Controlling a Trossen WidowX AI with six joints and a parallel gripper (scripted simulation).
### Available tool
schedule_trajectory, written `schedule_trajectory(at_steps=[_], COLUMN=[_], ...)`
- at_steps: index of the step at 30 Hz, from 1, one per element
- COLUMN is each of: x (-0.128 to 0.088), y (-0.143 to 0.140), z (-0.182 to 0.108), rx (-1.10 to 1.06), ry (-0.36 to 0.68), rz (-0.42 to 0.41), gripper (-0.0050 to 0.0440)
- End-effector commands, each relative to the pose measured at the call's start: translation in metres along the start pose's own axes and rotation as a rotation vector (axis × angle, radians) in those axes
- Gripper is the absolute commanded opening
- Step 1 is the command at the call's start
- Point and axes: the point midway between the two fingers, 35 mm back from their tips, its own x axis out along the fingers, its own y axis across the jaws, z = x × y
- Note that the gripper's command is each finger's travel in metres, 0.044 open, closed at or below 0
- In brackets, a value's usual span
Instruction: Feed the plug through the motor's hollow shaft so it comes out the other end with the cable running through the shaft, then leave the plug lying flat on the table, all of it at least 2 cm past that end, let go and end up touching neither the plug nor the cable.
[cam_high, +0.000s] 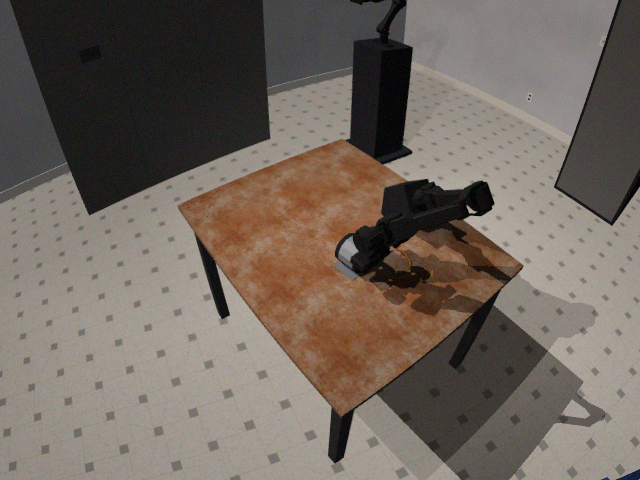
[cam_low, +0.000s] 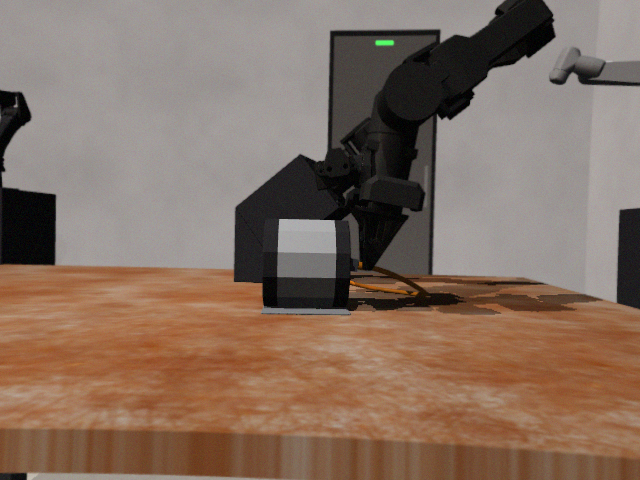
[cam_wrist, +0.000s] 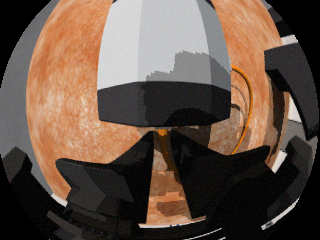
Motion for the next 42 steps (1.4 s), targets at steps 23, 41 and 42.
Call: schedule_trajectory(at_steps=[23,41,42], x=[0.0017,0.0001,-0.0013], y=[-0.0003,-0.0002,-0.0001], z=[0.0097,0.0051,0.0036], rx=[0.007,0.012,0.011], ry=[-0.003,0.015,0.014], rz=[-0.002,0.001,0.0], gripper=[0.0,0.01,0.01])
